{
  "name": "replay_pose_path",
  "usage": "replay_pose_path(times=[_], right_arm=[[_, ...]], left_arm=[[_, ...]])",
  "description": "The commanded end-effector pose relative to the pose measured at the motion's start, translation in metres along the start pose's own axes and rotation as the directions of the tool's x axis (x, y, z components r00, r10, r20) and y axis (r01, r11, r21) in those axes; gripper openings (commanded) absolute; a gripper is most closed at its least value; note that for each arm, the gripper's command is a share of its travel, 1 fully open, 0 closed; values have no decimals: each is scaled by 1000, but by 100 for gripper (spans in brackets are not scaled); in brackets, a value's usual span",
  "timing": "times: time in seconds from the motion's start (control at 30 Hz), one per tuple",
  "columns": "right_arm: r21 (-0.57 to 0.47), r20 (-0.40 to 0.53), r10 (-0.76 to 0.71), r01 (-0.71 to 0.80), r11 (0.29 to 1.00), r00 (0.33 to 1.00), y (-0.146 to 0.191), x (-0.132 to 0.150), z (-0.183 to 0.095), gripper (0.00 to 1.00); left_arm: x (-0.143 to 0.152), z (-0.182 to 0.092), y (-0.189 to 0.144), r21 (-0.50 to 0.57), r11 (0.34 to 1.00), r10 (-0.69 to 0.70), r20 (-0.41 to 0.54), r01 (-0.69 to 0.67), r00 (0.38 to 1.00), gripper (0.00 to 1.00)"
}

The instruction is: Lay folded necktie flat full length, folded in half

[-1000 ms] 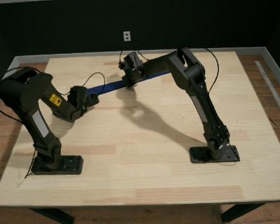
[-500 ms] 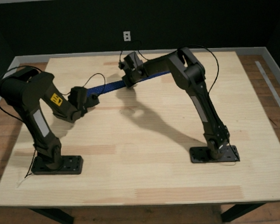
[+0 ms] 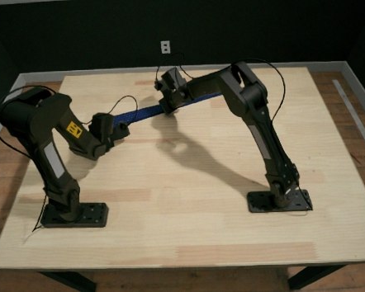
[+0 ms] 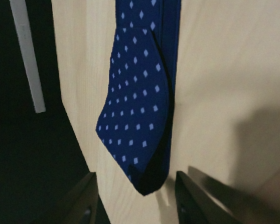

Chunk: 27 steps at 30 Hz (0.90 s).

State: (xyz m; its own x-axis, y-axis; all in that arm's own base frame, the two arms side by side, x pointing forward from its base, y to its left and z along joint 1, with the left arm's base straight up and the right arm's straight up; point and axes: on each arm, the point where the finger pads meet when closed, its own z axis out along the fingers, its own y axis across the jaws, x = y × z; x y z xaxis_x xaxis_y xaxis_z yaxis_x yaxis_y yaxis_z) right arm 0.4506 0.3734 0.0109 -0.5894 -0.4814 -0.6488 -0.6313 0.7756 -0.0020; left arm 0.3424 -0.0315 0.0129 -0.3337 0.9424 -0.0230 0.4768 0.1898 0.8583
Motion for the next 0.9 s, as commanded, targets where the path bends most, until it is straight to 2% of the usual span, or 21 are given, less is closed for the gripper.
replay_pose_path(times=[0.0, 0.87], right_arm=[[-5, -8, -2, 2, 1000, 1000, 0, 4, 2, 4], [-5, -8, -2, 2, 1000, 1000, 0, 4, 2, 4]], left_arm=[[5, -3, -13, 20, 1000, 20, -11, -20, 1000, 43], [6, 17, 0, 20, 1000, 20, -11, -20, 1000, 43]])
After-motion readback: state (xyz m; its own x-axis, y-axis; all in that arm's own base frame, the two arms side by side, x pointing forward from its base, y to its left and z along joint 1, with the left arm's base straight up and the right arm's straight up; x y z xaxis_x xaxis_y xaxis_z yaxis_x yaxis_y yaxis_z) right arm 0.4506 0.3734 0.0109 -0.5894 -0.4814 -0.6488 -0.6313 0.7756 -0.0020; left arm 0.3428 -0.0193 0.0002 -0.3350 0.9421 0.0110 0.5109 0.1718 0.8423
